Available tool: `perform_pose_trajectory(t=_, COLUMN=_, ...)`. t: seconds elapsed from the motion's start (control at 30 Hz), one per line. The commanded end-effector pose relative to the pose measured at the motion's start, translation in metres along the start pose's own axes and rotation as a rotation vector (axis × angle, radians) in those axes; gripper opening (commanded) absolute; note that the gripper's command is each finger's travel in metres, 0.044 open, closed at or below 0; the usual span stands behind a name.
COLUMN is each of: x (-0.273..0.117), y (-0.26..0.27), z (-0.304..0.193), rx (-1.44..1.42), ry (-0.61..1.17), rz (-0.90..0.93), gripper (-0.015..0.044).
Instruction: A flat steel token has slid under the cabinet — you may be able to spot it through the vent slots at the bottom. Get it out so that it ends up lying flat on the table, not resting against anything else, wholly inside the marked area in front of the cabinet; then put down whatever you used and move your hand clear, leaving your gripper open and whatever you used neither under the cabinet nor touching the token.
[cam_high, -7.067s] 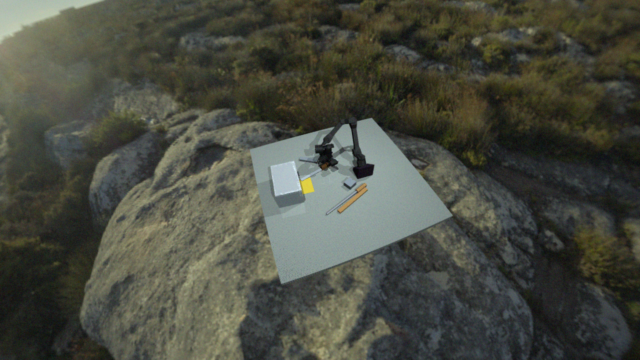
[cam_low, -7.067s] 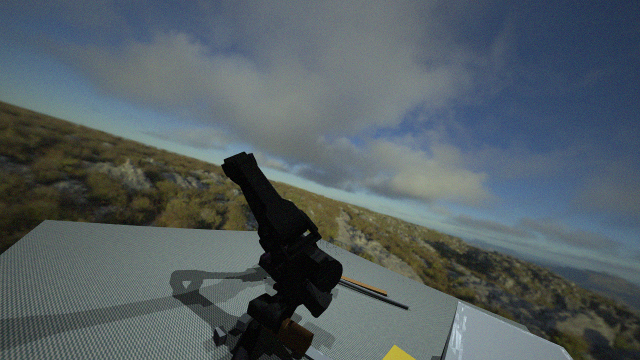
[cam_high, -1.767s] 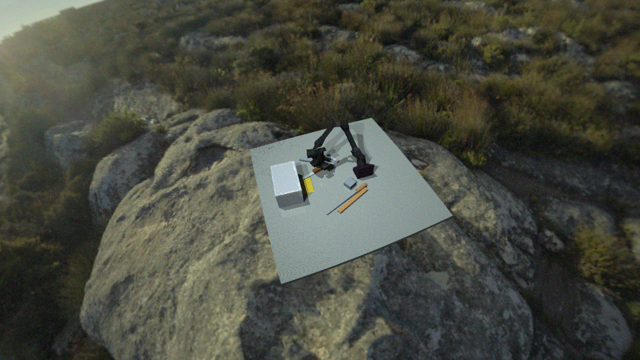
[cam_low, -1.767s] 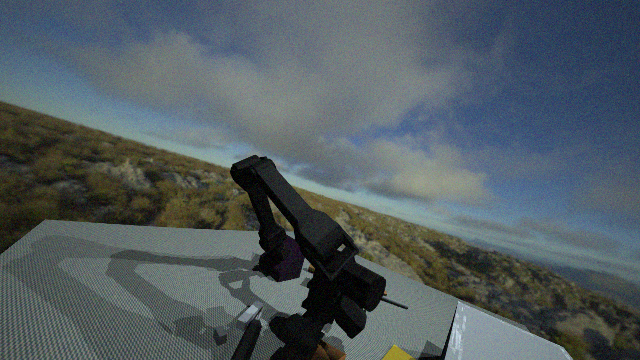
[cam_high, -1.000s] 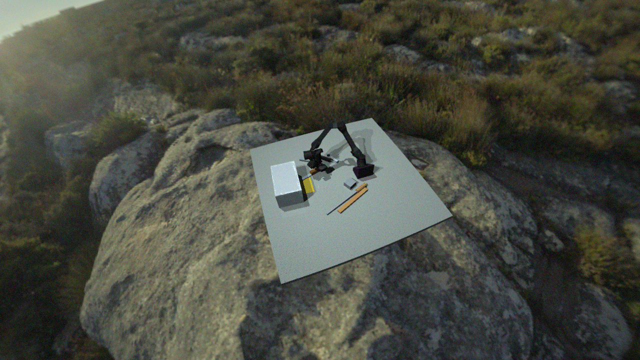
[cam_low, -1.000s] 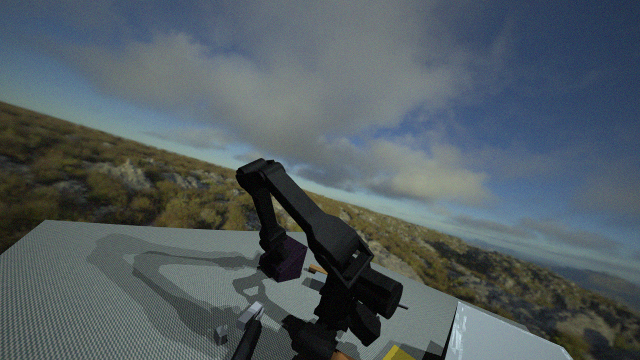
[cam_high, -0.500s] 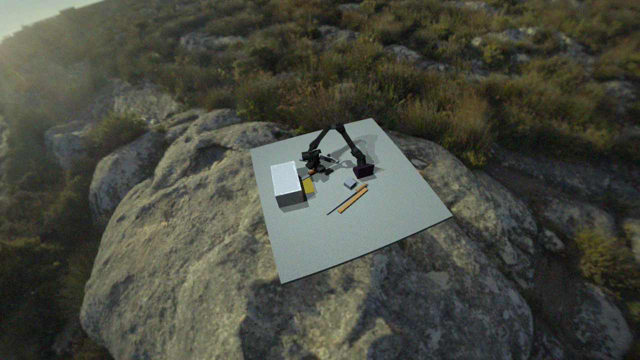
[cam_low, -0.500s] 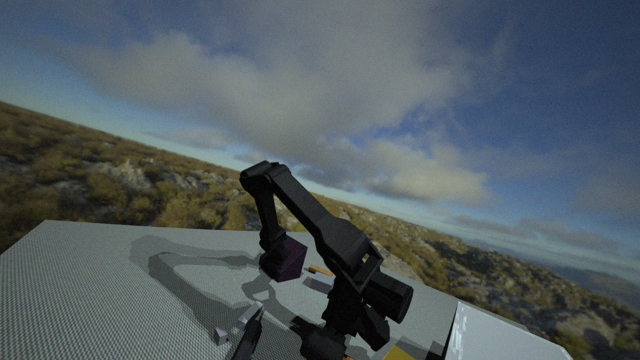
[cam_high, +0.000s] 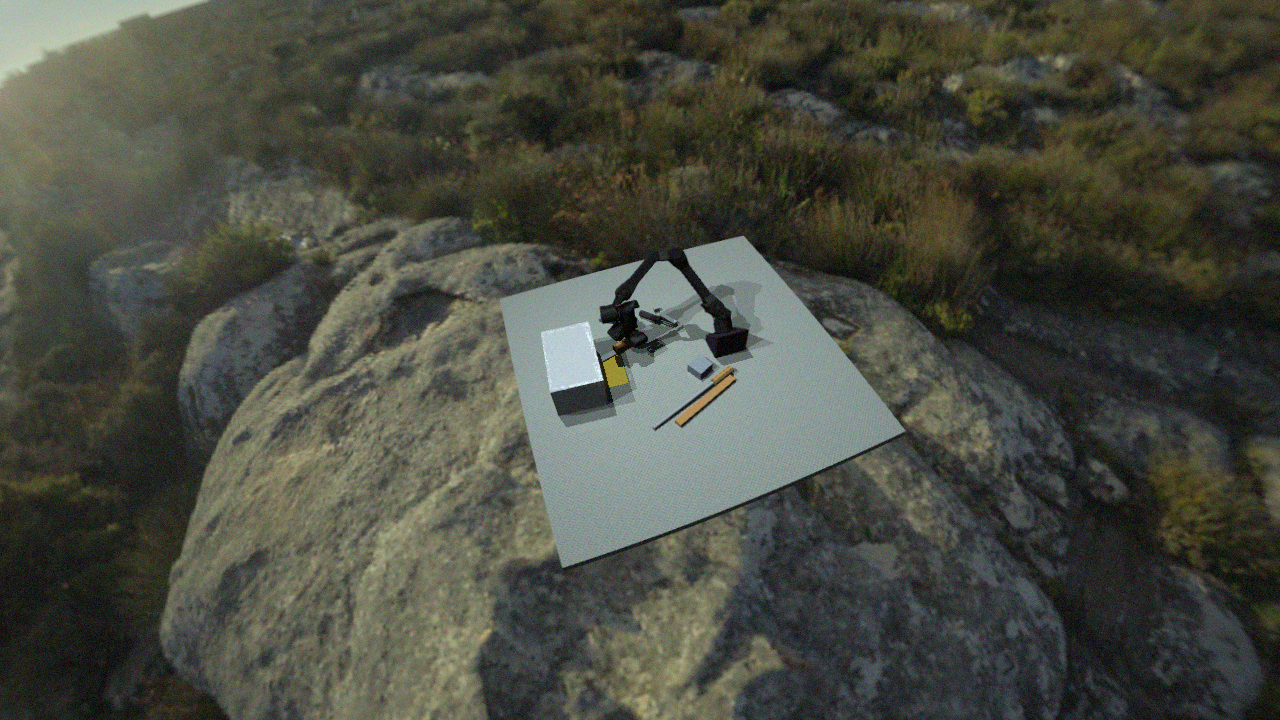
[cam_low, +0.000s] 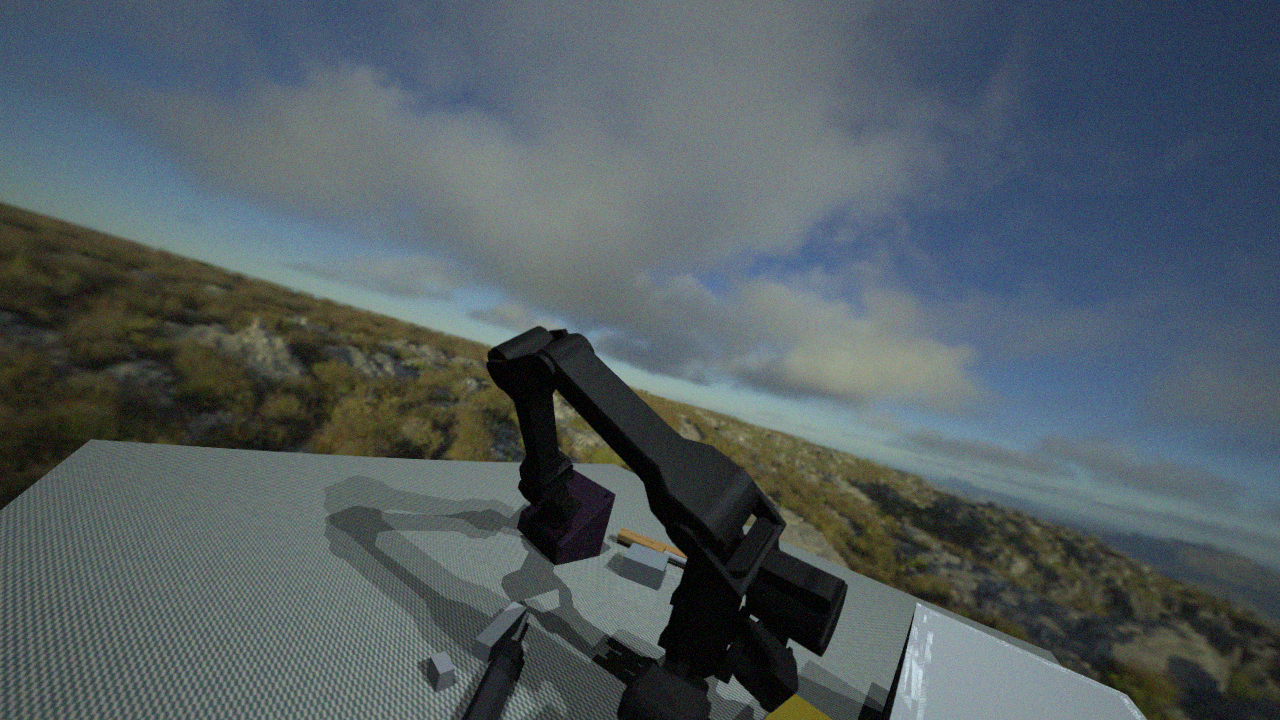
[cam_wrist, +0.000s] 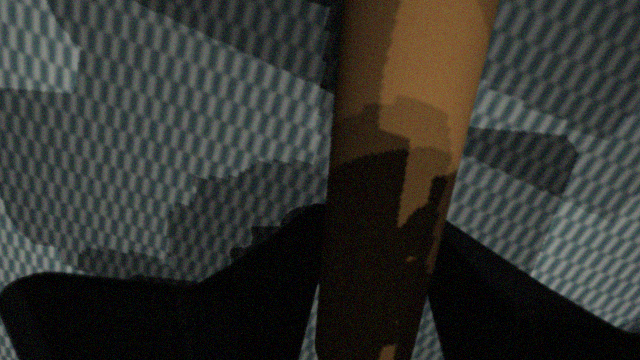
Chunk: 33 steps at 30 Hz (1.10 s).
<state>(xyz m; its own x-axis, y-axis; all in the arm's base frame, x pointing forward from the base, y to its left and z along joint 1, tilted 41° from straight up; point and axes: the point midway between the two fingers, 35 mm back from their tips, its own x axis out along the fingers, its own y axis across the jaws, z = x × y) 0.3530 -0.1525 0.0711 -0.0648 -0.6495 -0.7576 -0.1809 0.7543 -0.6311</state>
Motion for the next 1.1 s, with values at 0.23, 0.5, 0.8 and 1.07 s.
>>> perform_pose_trajectory(t=0.23, x=0.000, y=-0.001, z=0.013, rx=0.006, ry=-0.002, rz=-0.003, gripper=0.0000)
perform_pose_trajectory(t=0.5, x=-0.001, y=-0.001, z=0.021, rx=0.007, ry=-0.003, rz=-0.003, gripper=0.0000)
perform_pose_trajectory(t=0.8, x=-0.001, y=-0.001, z=0.030, rx=0.007, ry=-0.003, rz=-0.003, gripper=0.0000)
perform_pose_trajectory(t=1.07, x=-0.001, y=-0.001, z=0.037, rx=0.007, ry=-0.003, rz=-0.003, gripper=0.0000)
